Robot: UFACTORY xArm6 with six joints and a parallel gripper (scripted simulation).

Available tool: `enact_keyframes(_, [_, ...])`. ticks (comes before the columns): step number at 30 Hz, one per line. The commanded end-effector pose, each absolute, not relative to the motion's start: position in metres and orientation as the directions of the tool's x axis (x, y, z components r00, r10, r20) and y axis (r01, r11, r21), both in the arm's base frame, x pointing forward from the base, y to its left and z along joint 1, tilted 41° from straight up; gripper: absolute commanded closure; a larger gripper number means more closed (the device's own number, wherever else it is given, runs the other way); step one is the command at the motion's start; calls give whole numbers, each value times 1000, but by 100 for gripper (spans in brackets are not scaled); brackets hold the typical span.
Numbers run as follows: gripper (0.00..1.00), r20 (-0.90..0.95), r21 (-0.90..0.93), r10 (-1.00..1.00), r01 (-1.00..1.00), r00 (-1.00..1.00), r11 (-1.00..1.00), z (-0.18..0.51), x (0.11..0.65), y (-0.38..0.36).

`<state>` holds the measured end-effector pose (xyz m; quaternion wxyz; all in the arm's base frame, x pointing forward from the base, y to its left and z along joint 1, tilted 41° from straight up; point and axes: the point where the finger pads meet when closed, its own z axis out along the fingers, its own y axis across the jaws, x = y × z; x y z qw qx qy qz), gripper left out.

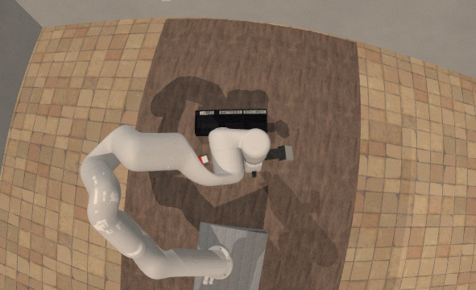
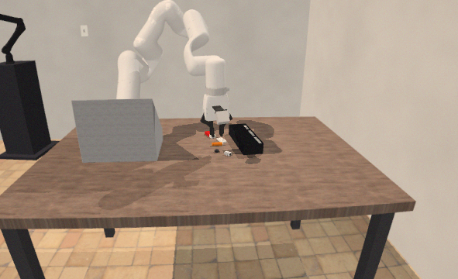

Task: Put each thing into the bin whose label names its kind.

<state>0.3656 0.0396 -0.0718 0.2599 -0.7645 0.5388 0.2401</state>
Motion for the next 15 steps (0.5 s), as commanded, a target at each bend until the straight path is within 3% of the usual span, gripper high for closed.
enact_keyframes(1, [70, -657, -36, -738, -984, 153, -173, -71, 367, 39])
enact_keyframes(15, [70, -636, 163, -757, -985, -153, 62, -71, 367, 39])
